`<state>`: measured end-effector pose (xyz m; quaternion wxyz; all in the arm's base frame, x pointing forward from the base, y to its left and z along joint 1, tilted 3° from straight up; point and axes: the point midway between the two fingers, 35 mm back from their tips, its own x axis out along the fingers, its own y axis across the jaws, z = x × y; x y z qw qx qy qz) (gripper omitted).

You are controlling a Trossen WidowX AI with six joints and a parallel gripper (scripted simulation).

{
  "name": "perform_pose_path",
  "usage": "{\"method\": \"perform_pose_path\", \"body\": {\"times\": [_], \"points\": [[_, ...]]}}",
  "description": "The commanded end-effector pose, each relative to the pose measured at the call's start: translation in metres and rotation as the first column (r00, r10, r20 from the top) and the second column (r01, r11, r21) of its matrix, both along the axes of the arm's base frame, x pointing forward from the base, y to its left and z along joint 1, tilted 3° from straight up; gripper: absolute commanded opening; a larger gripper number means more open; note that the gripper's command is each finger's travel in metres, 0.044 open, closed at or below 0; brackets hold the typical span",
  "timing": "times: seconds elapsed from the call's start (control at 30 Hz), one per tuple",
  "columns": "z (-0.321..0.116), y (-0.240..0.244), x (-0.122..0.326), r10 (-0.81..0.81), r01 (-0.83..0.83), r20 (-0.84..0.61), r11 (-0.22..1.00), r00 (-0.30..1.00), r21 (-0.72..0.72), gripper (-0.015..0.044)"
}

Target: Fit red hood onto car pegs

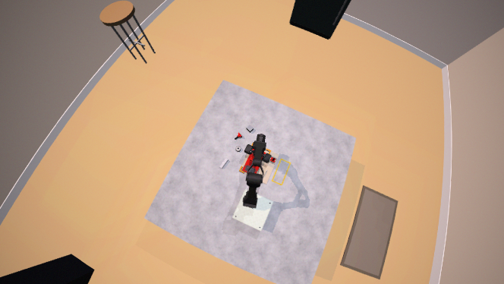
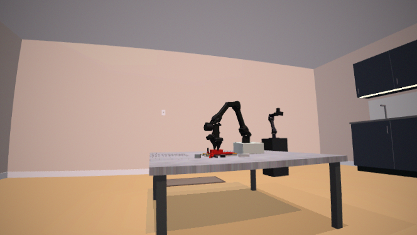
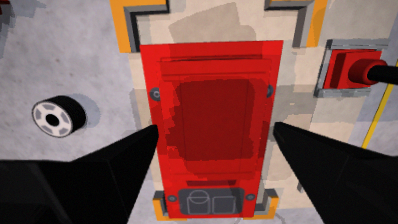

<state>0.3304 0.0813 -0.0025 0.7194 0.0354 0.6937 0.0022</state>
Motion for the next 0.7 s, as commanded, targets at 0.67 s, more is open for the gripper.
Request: {"method": "perform_pose_path", "body": {"times": [0.67], "points": [[0.063,-0.003,0.002,0.003,-0.003,-0.005,1.0,1.0,0.007,0.044]]}}
